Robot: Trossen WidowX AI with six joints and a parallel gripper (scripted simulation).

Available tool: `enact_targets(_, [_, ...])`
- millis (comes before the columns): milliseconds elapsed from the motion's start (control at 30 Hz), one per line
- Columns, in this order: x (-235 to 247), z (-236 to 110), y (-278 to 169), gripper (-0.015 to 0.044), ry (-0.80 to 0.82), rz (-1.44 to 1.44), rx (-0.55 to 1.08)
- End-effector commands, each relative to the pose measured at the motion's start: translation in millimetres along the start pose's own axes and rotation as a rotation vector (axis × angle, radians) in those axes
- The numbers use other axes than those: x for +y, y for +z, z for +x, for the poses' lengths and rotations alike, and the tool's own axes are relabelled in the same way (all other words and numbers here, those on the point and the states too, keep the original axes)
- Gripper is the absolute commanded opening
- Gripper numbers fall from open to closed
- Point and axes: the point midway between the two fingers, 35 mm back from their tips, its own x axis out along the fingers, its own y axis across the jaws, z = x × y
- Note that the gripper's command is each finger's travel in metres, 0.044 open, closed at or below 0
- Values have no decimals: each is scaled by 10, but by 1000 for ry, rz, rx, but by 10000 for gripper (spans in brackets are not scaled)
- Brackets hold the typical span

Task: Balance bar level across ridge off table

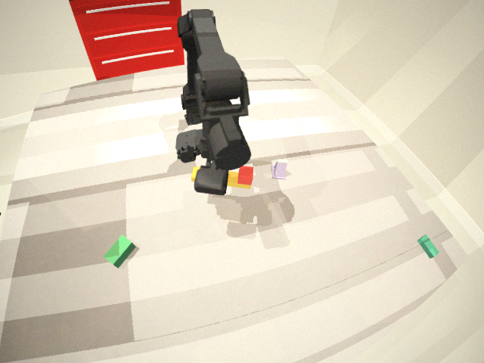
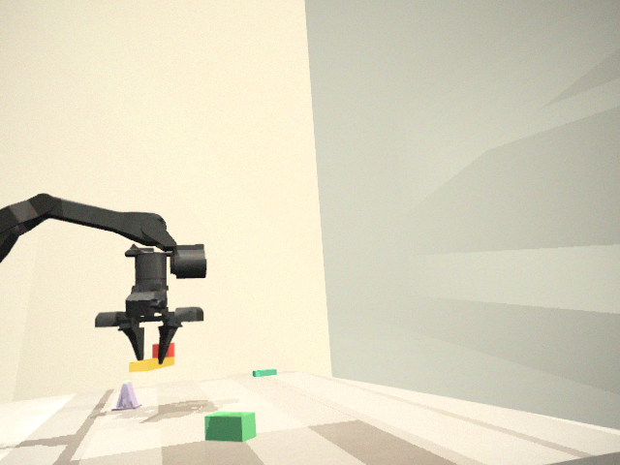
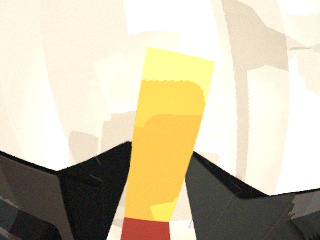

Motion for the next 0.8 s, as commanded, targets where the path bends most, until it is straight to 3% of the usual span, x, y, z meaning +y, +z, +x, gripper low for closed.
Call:
enact_targets(0, [-14,-141,1,0,14,3,9])
enact_targets(167, [-24,-146,-20,0,15,-56,9])
enact_targets(767, [-137,-151,-280,0,17,-772,6])
